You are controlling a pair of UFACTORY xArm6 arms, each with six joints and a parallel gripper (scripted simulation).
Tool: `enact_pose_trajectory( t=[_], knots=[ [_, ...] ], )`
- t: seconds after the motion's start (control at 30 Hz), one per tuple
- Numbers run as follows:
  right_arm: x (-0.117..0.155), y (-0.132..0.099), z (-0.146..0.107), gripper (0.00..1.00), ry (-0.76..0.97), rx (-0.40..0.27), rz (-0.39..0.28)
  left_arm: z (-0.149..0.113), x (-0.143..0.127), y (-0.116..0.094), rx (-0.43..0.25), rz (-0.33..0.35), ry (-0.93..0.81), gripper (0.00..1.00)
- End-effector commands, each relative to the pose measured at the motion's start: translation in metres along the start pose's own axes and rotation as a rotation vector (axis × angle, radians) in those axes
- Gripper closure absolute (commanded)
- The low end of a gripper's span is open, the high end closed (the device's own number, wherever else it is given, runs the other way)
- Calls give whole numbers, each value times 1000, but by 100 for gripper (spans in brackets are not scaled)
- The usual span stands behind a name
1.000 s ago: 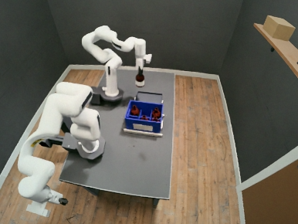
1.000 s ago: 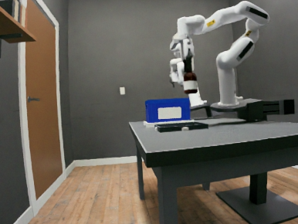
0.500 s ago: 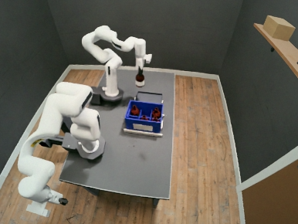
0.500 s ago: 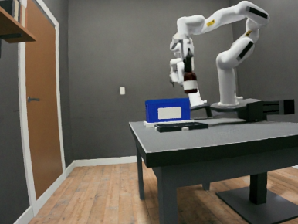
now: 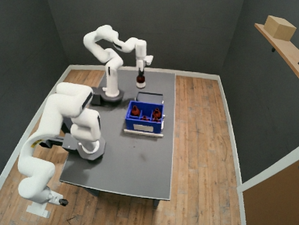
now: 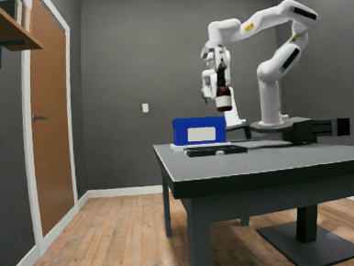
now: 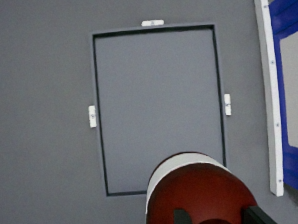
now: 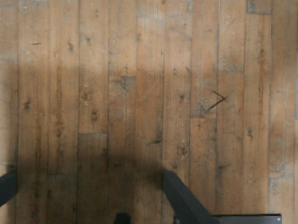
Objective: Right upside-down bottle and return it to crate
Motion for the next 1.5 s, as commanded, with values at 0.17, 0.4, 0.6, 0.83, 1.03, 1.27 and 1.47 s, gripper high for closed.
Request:
enact_pose_trajectory(
  t=[0.17,0.4,0.6,0.83,1.03,1.27,1.47],
  knots=[
    [0,-2,1,0,0,4,0,8,20,-1,3,0,83,71],
    [0,-2,1,0,0,4,0,19,48,-1,4,0,169,71],
    [0,-2,1,0,0,4,0,29,77,-1,4,0,254,71],
    [0,-2,1,0,0,4,0,38,99,-1,4,0,344,71],
    [0,-2,1,0,0,4,0,47,126,-2,3,0,445,71],
    [0,-2,1,0,0,4,0,56,150,-2,3,1,501,71],
    [0,-2,1,0,0,4,0,64,170,-2,3,1,586,71]
  ],
)
Point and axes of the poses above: on each arm, the point where the finger pads meet when closed, its own y axis out along the fingers, its own x axis across the jaws, z = x × y, the point moved 6 cm from there along -y, back along the fingers, and after that the axes turned 5 degrees about -y, right-handed, at the moved point
